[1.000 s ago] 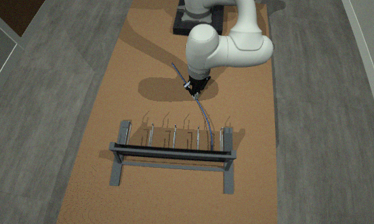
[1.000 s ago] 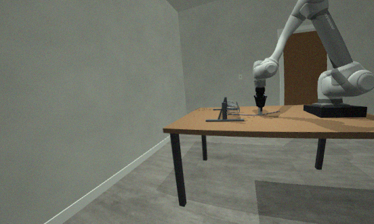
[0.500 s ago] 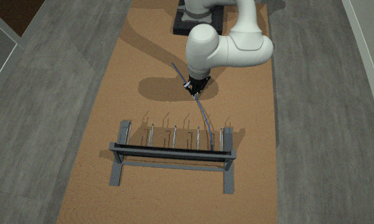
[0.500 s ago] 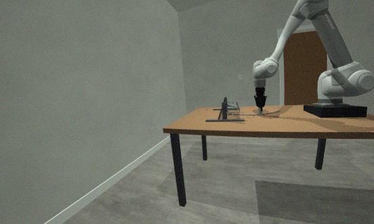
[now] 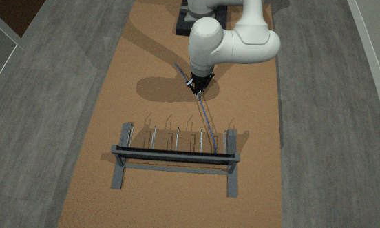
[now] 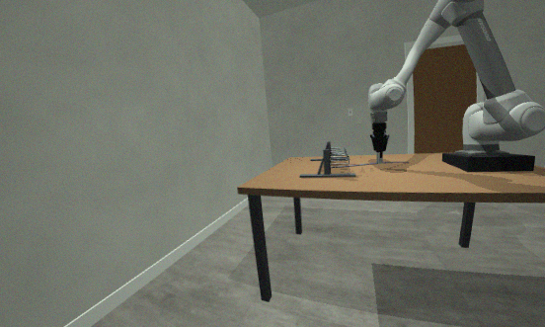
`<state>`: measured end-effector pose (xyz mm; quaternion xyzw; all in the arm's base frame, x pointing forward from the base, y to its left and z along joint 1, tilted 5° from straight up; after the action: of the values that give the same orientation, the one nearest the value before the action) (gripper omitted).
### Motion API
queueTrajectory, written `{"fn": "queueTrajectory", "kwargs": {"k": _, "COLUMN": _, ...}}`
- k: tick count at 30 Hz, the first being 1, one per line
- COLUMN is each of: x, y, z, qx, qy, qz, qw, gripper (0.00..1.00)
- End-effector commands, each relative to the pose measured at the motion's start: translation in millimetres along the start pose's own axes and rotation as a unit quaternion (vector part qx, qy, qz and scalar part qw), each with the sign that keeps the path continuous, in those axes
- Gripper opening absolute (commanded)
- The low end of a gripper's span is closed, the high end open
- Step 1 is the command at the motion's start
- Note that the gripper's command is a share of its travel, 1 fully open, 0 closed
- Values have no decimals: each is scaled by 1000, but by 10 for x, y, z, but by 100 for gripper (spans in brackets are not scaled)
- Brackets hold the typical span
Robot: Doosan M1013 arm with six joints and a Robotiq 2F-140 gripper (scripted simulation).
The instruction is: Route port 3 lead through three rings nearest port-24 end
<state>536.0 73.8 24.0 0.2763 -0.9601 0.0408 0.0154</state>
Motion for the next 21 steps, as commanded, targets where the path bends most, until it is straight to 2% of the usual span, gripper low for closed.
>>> {"fn": "queueTrajectory", "kwargs": {"k": 1, "x": 5, "y": 9, "z": -93, "qx": -1, "qy": -1, "qz": 0, "qw": 1000, "gripper": 0}}
{"fn": "queueTrajectory", "kwargs": {"k": 15, "x": 6, "y": 8, "z": -617, "qx": -1, "qy": -1, "qz": 0, "qw": 1000, "gripper": 0}}
{"fn": "queueTrajectory", "kwargs": {"k": 21, "x": 6, "y": 8, "z": -744, "qx": -1, "qy": -1, "qz": 0, "qw": 1000, "gripper": 0}}
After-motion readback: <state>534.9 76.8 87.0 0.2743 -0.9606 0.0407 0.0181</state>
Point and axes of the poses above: the point where the finger pads meet when closed, its own z axis out along the fingers, its own y axis across the jaws, x = y × z, the point moved 3 cm from there along -z, back along the fingers, and after that the axes turned 7 degrees about z, right-handed, at the moved point
